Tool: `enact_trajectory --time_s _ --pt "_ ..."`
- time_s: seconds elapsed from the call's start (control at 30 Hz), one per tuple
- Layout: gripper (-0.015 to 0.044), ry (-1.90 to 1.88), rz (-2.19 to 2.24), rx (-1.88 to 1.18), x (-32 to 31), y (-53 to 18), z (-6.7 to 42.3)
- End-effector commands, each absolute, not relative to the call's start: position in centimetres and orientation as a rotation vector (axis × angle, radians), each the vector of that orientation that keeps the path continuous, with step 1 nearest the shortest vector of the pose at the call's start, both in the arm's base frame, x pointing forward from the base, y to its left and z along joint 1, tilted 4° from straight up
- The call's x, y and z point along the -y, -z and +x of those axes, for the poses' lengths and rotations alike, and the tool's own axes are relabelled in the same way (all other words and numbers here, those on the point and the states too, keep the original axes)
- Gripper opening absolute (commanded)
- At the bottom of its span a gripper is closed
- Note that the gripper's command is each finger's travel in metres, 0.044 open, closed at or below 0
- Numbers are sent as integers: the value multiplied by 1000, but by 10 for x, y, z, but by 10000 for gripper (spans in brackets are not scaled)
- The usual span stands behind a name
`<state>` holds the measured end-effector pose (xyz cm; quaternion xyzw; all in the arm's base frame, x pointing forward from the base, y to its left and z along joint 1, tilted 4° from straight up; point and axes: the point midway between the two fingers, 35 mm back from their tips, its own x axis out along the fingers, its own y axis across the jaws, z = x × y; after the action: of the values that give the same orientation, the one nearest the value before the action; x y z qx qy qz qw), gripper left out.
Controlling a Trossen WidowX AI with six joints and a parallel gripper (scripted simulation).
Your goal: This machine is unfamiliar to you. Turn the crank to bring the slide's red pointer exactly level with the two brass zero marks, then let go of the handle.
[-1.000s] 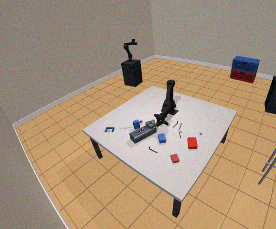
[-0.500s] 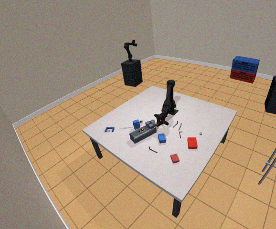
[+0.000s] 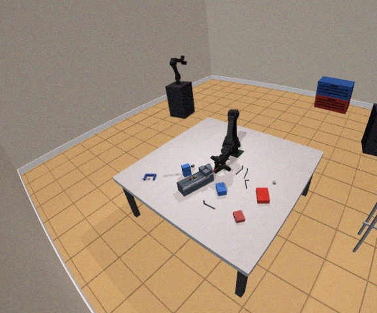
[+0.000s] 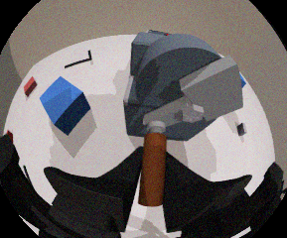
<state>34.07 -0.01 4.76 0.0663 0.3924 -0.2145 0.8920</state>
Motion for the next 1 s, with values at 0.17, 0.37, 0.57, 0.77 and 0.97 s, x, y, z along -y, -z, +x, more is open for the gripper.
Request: enact_trajectory --time_s 0.17,0.37,0.57,0.77,0.97 --pt "0 429 139 -806 -8 -55 345" --pt "0 429 139 -806 -10 -58 345" --pt "0 429 139 -806 -11 -60 345" --pt "0 429 139 -806 -11 -61 346" --pt "0 429 139 -806 -11 -61 345"
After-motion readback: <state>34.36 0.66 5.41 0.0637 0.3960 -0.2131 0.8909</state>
